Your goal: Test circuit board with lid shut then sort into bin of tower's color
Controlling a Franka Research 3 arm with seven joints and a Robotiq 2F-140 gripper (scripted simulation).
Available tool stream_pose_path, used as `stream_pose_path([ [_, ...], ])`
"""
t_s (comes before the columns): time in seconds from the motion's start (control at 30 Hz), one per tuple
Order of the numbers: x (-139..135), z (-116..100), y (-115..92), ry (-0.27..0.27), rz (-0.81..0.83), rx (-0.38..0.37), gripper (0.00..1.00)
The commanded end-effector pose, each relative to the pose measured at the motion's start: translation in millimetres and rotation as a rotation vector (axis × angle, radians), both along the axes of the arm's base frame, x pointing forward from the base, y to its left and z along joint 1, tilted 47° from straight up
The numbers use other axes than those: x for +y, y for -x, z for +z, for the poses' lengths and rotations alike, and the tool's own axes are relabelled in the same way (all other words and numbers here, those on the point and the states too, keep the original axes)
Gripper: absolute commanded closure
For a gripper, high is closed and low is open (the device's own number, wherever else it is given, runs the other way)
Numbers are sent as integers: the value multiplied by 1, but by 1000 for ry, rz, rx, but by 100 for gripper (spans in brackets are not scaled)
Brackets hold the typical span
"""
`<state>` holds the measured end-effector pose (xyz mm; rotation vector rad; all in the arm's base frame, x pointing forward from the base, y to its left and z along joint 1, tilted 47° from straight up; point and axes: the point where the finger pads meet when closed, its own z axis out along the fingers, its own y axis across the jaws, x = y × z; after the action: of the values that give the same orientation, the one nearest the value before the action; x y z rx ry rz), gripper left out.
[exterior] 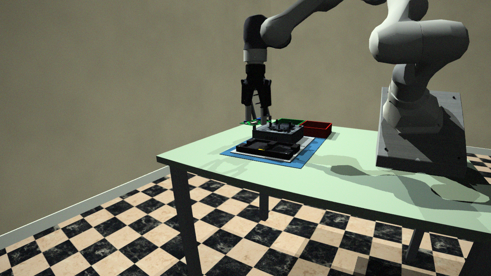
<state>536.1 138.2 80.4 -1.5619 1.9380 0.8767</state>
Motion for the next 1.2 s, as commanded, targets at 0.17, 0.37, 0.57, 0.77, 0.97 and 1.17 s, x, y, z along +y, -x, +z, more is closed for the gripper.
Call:
stream_pose_path([
  [0.17,-3,-2,1,8,116,-120,54],
  [0.37,-3,-2,1,8,142,-148,54],
  [0.57,-3,-2,1,7,151,-159,54],
  [0.77,-3,-2,1,7,153,-160,54],
  [0.97,-3,-2,1,7,153,-160,54],
  [1.17,-3,-2,1,7,153,-160,54],
])
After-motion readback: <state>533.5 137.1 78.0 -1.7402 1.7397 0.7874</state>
